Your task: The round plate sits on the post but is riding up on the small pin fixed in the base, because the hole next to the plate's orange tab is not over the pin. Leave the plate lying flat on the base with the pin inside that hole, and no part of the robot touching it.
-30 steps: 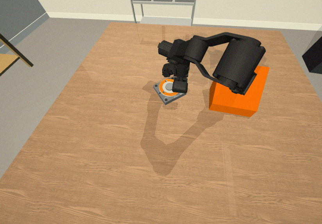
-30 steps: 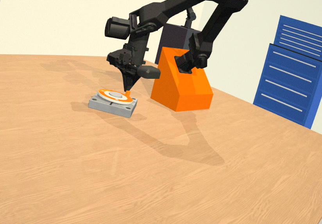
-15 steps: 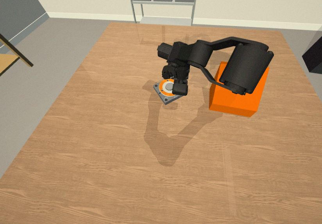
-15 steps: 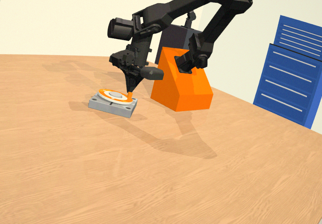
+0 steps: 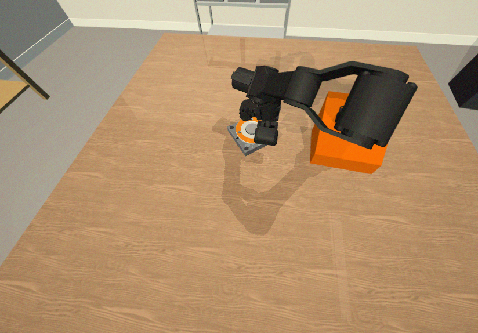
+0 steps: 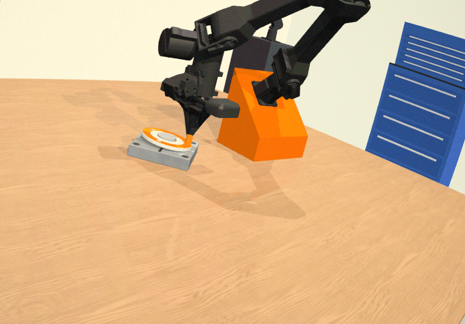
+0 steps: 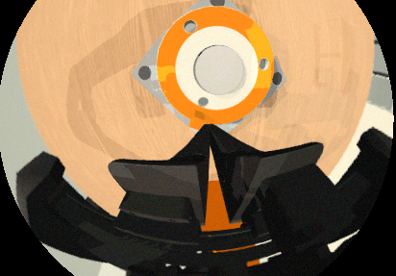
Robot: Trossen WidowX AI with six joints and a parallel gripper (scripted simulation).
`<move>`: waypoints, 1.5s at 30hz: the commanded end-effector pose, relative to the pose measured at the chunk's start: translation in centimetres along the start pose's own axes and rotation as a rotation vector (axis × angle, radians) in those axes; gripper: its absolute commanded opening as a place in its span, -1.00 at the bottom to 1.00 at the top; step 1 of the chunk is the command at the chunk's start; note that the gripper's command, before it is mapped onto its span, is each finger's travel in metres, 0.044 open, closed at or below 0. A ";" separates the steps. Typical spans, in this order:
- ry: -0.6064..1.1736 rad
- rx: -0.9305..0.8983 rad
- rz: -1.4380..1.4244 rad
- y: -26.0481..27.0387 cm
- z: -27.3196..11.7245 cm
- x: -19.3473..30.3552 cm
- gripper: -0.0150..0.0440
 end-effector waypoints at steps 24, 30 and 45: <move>0.003 -0.023 -0.010 2.7 0.1 -1.1 -0.49; 0.002 -0.023 -0.010 3.1 0.1 -1.5 -0.49; 0.002 -0.023 -0.011 4.2 -0.1 -2.9 -0.49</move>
Point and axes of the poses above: the point midway between the two fingers, 35 mm back from their tips, its own z axis out along the fingers, its own y axis across the jaws, x = y × z, the point moved 2 cm from there along -z, back along the fingers, and after that the axes turned 9 degrees about z, right-handed, at the moved point
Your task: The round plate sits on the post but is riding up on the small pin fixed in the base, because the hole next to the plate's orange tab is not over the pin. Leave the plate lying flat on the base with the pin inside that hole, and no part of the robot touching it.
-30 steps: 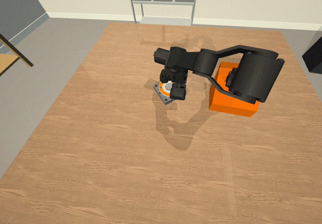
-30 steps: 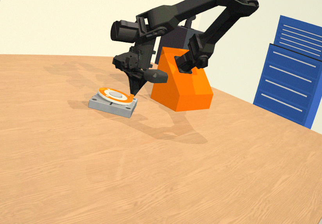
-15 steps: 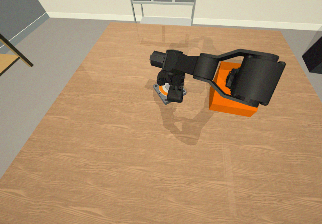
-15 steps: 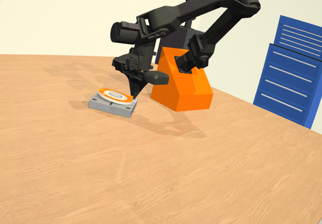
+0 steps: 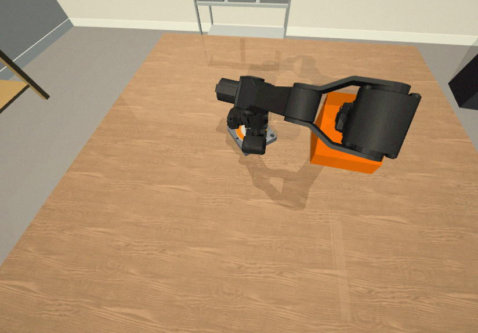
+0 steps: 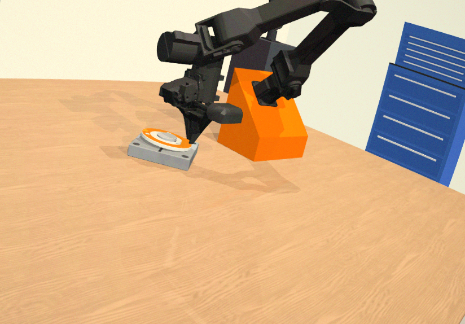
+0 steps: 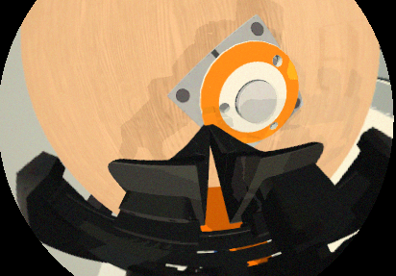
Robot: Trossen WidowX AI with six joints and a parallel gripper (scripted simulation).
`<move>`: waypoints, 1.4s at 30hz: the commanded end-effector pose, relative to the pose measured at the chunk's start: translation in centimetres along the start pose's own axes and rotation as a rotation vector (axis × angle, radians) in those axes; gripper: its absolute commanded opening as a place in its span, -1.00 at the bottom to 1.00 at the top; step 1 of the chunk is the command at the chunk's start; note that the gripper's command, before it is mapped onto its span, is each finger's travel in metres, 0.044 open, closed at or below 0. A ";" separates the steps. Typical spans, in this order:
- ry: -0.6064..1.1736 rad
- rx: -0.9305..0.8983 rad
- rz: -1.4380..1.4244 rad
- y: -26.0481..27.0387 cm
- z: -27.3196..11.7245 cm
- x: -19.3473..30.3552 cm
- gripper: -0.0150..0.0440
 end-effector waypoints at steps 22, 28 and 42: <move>-0.008 -0.003 -0.002 0.8 -0.5 -3.0 -0.49; -0.008 -0.003 -0.002 0.8 -0.6 -3.7 -0.49; -0.009 -0.003 -0.003 0.5 -0.7 -4.6 -0.49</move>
Point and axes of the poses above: the point midway between the two fingers, 35 mm back from their tips, its own z axis out along the fingers, its own y axis across the jaws, x = y × z, the point moved 2 cm from there along -z, back along the fingers, and after that the axes turned 9 degrees about z, right-handed, at the moved point
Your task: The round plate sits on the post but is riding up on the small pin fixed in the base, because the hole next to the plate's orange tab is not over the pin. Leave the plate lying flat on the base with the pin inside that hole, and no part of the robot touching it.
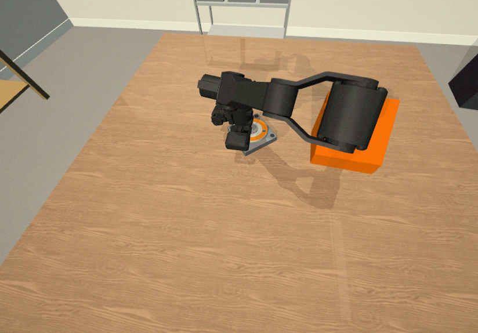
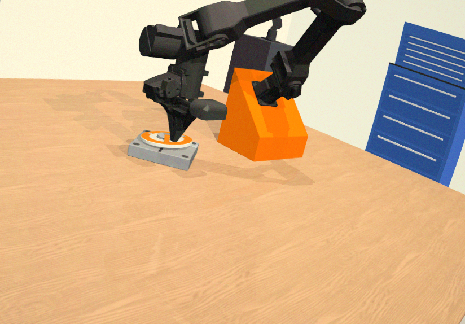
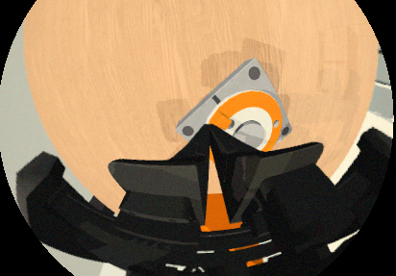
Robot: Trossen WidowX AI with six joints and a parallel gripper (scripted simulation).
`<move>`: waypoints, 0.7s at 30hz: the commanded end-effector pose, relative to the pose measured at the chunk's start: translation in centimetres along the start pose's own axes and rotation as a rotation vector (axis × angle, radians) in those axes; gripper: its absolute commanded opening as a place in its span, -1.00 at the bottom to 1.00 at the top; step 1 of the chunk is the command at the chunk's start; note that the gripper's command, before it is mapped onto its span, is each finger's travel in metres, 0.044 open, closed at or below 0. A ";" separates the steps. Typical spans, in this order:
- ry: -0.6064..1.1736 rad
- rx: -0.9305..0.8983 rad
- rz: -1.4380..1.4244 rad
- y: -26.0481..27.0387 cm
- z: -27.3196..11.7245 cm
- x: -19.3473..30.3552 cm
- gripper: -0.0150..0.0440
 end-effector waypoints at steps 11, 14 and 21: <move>-0.001 0.002 -0.005 -0.4 0.1 -0.9 -0.49; -0.001 0.002 -0.005 -0.4 -0.2 -0.9 -0.49; -0.001 0.004 -0.005 -0.4 -3.7 -0.6 -0.49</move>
Point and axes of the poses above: the point midway between the two fingers, 35 mm back from their tips, its own z axis out along the fingers, its own y axis across the jaws, x = y × z, the point moved 2 cm from there along -z, back along the fingers, and after that the axes turned 9 degrees about z, right-handed, at the moved point
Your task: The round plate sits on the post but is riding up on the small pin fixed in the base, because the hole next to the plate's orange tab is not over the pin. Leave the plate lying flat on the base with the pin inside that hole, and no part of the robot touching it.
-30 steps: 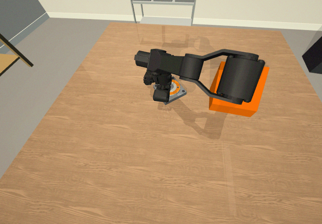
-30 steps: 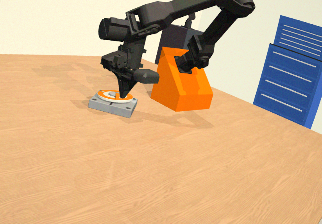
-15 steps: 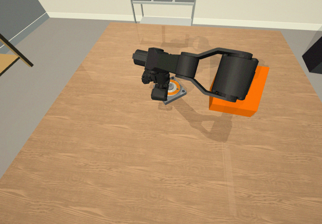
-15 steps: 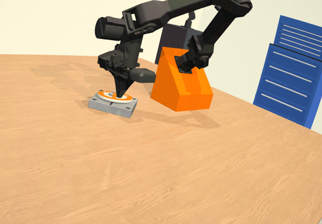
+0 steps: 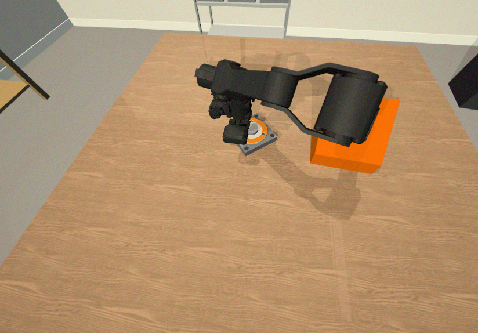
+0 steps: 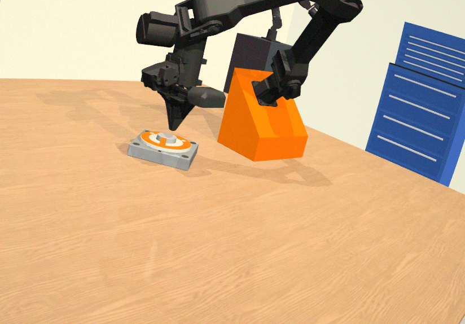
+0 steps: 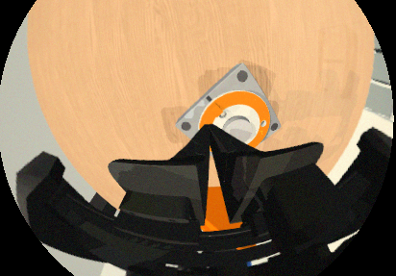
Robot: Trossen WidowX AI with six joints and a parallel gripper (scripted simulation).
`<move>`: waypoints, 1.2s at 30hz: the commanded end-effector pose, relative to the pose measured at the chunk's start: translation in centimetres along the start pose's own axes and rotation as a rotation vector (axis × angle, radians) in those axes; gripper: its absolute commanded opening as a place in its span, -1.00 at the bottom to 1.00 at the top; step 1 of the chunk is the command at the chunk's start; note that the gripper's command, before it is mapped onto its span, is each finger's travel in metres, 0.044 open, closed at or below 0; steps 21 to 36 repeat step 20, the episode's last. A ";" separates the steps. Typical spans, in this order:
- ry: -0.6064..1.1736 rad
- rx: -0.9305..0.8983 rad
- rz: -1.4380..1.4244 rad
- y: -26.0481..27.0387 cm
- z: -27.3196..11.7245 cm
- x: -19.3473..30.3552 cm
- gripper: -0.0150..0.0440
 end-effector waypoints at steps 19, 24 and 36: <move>-0.011 0.000 -0.001 0.0 -1.3 0.0 -0.49; -0.011 0.000 -0.001 0.0 -1.3 0.0 -0.49; -0.011 0.000 -0.001 0.0 -1.3 0.0 -0.49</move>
Point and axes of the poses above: the point midway between the two fingers, 35 mm back from their tips, its own z axis out along the fingers, its own y axis across the jaws, x = y × z, the point moved 2 cm from there along -z, back along the fingers, and after that the axes turned 9 degrees about z, right-handed, at the moved point
